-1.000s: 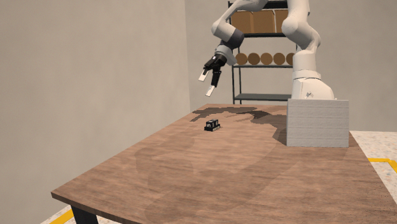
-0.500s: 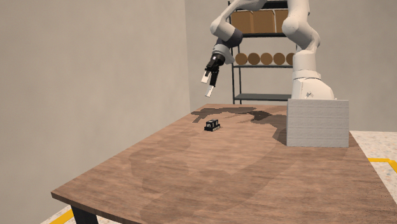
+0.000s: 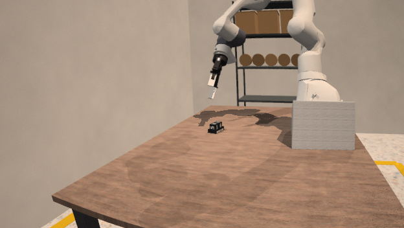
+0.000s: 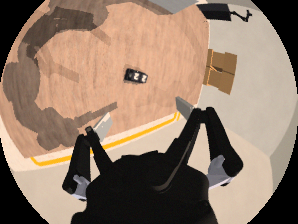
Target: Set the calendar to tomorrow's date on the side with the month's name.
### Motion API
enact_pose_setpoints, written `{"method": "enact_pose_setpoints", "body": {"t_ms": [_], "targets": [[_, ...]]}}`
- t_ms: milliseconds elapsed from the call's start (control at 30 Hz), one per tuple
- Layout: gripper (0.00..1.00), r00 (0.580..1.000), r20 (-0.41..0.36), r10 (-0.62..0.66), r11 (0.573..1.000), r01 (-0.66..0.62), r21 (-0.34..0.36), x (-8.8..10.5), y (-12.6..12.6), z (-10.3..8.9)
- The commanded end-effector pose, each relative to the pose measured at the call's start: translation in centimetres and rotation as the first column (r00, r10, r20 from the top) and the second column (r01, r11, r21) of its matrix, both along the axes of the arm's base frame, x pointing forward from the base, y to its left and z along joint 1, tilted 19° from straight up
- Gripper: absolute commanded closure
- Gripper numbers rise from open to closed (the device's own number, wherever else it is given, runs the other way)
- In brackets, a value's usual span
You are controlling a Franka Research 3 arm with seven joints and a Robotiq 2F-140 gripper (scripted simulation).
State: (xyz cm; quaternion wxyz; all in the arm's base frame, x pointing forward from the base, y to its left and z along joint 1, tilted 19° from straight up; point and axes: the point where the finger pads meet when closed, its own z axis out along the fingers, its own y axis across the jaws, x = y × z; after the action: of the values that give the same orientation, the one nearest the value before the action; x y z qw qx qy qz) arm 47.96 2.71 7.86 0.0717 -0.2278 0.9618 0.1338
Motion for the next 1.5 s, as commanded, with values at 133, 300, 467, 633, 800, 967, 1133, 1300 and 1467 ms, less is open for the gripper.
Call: {"method": "enact_pose_setpoints", "body": {"t_ms": [133,300,467,633,800,967,1133,1300,1467], "targets": [[0.0,1.0,-0.011,-0.005,1.0,0.005,-0.005,-0.2,0.1,-0.1],[0.0,0.992,-0.038,0.12,0.99,-0.122,-0.075,-1.5,1.0,-0.9],[0.0,0.992,-0.038,0.12,0.99,-0.122,-0.075,-1.5,1.0,-0.9],[0.0,0.992,-0.038,0.12,0.99,-0.122,-0.075,-1.5,1.0,-0.9],[0.0,0.969,-0.067,0.237,0.959,-0.244,-0.141,-2.7,1.7,-1.5],[0.0,0.969,-0.067,0.237,0.959,-0.244,-0.141,-2.7,1.7,-1.5],[0.0,0.969,-0.067,0.237,0.959,-0.244,-0.141,-2.7,1.7,-1.5],[0.0,0.969,-0.067,0.237,0.959,-0.244,-0.141,-2.7,1.7,-1.5],[0.0,0.935,-0.098,0.342,0.913,-0.355,-0.201,-3.7,2.3,-2.0]]}}
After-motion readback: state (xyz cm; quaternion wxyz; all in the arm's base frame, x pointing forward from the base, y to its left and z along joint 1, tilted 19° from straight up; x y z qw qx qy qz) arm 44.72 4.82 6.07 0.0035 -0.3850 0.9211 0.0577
